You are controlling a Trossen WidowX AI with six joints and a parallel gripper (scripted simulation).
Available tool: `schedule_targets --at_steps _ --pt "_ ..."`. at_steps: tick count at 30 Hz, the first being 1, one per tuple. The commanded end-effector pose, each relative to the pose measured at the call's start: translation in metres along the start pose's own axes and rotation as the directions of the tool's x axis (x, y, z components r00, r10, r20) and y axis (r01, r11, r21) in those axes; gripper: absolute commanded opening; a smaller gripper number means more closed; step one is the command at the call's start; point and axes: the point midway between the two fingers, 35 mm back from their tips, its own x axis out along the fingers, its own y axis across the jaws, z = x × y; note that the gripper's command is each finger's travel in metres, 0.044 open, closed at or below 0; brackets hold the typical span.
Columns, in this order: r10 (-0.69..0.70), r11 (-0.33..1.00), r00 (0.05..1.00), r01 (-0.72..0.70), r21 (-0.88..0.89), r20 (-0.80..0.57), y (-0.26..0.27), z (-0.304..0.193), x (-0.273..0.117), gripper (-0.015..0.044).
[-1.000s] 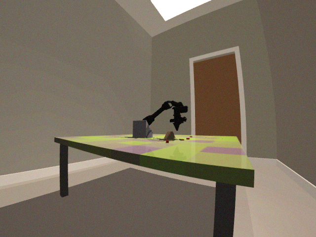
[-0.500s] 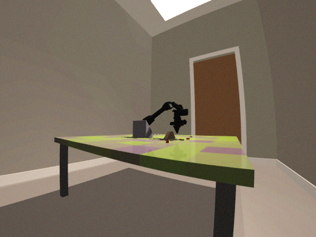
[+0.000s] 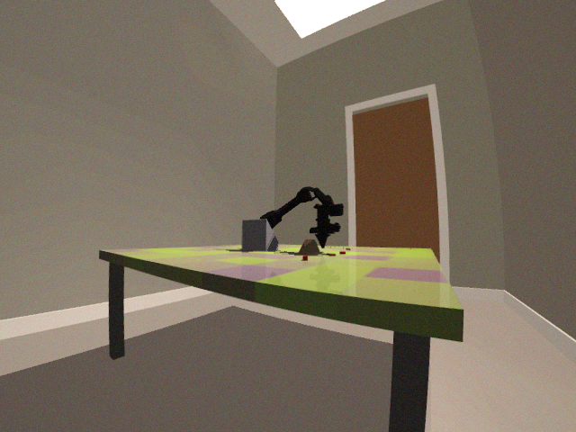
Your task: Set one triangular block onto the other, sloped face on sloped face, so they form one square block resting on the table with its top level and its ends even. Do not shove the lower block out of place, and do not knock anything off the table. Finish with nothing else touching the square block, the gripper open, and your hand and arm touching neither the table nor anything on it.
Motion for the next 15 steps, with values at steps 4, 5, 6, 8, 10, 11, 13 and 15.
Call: schedule_targets --at_steps 4,5,6,8,10,11,13,15 --pt "0.007 1.0 1.0 -0.007 0.005 -0.006 0.001 -0.003 0.008 0.0" --pt "0.007 1.0 1.0 -0.007 0.005 -0.006 0.001 -0.004 0.008 0.0" --pt "0.007 1.0 1.0 -0.007 0.005 -0.006 0.001 -0.006 0.007 0.0" --pt "0.007 1.0 1.0 -0.007 0.005 -0.006 0.0 -0.01 0.005 0.0" --pt "0.007 1.0 1.0 -0.007 0.005 -0.006 0.0 -0.013 0.005 0.0" --pt "0.007 1.0 1.0 -0.007 0.006 -0.006 0.0 -0.015 0.005 0.0" --pt "0.007 1.0 1.0 -0.007 0.006 -0.006 0.0 -0.018 0.004 0.0" --pt "0.007 1.0 1.0 -0.007 0.006 -0.006 0.0 -0.022 0.004 0.0"
